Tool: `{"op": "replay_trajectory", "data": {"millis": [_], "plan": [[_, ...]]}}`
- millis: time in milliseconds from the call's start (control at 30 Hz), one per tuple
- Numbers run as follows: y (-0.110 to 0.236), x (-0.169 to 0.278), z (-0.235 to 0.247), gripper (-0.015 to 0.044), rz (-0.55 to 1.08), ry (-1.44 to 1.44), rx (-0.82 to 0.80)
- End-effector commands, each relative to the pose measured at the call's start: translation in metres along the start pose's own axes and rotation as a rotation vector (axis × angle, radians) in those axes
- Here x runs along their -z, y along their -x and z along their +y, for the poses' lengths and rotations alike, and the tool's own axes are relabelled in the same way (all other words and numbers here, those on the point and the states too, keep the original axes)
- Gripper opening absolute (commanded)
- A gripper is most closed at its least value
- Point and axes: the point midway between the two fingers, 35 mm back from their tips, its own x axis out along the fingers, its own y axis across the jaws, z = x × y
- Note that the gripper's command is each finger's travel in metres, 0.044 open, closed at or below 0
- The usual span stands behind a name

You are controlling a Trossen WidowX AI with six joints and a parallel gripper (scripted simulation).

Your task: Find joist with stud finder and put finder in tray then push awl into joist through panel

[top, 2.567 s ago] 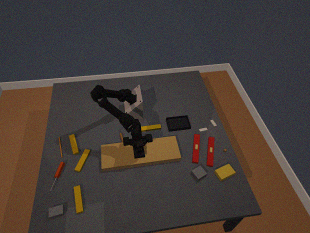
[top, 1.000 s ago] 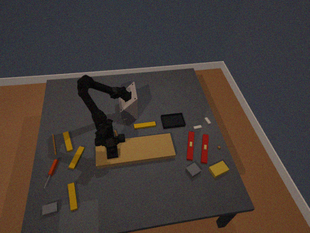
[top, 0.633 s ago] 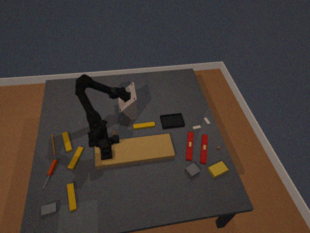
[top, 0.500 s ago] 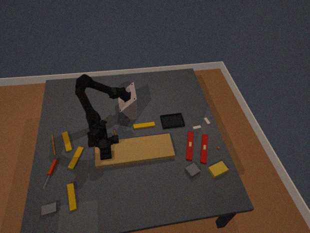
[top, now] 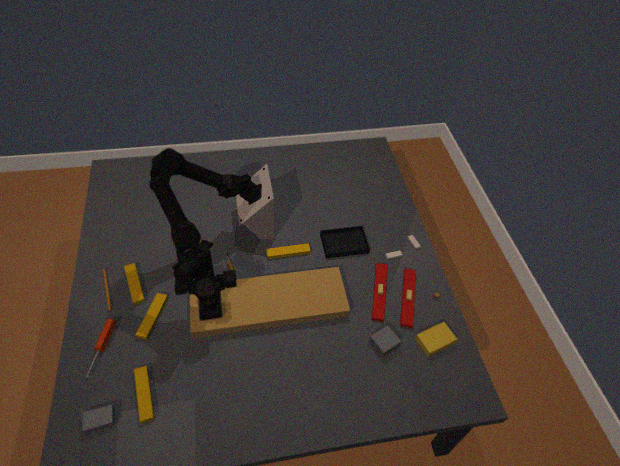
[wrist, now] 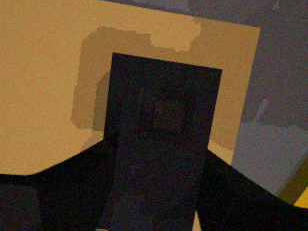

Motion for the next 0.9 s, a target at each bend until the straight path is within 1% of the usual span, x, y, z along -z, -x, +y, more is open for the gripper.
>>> {"op": "replay_trajectory", "data": {"millis": [0,133,467,533,733,867], "plan": [[0.001,-0.001,0.000,0.0000,0.000,0.001,-0.001],[0.015,-0.007,0.000,0.0000,0.002,-0.002,-0.002],[0.085,-0.025,-0.003,0.0000,0.004,-0.008,0.003],[0.095,-0.026,-0.004,0.0000,0.004,-0.008,0.006],[0.096,-0.027,-0.002,0.0000,0.003,-0.004,0.004],[0.096,-0.036,0.019,0.0000,-0.009,0.046,-0.028]]}}
